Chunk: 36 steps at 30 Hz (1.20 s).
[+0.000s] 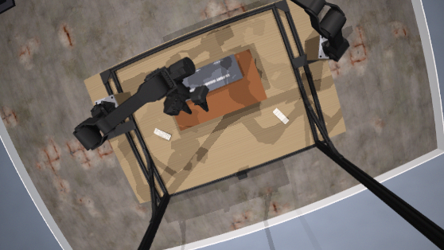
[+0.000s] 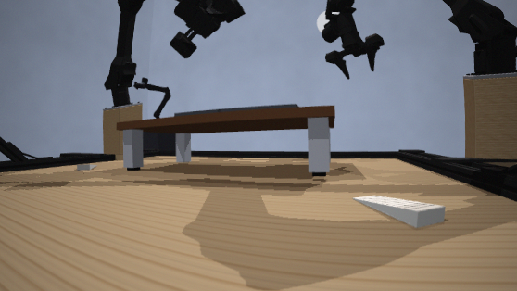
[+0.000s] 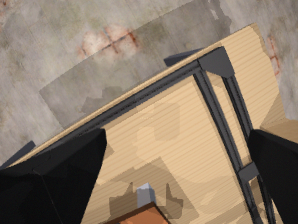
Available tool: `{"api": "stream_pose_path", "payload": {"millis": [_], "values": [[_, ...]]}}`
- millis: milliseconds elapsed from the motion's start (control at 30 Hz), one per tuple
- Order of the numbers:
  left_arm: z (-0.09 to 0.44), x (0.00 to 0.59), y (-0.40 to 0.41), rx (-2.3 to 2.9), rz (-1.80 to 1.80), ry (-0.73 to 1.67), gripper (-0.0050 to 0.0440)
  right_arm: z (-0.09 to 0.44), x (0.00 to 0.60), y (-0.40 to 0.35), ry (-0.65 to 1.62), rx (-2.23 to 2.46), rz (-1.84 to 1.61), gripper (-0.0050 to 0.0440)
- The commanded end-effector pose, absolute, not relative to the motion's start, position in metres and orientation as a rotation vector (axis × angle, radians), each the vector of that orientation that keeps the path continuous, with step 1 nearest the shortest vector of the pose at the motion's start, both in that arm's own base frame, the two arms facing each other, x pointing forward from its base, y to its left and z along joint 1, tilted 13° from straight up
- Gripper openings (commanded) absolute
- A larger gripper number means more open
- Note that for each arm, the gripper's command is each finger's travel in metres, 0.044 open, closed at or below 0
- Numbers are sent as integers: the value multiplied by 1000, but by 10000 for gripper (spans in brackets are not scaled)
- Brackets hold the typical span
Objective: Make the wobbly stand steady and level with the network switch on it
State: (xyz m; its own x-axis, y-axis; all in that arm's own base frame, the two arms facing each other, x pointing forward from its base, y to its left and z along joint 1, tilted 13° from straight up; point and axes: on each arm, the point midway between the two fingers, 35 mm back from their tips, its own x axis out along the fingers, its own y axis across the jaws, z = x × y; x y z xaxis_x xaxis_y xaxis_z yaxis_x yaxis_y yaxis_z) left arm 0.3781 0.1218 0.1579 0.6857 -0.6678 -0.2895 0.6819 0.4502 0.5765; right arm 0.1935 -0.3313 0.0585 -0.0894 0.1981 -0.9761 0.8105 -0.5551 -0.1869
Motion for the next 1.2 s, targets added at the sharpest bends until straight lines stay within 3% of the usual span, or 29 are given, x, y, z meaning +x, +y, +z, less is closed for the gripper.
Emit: {"api": "stream_pose_path", "payload": {"millis": [0, 533, 567, 900, 1167], "values": [[158, 378, 122, 723, -834, 22, 400, 59, 193, -331, 1095, 1712, -1688, 400], [158, 378, 122, 723, -834, 22, 400, 59, 193, -331, 1095, 1712, -1688, 400], [169, 370, 115, 746, -828, 10, 0, 61, 202, -319, 1139, 1660, -1615, 0], [233, 275, 38, 980, -755, -103, 0, 67, 244, -186, 1432, 1125, -925, 0], [236, 274, 35, 1003, -760, -118, 0, 64, 245, -163, 1487, 1000, -776, 0]]}}
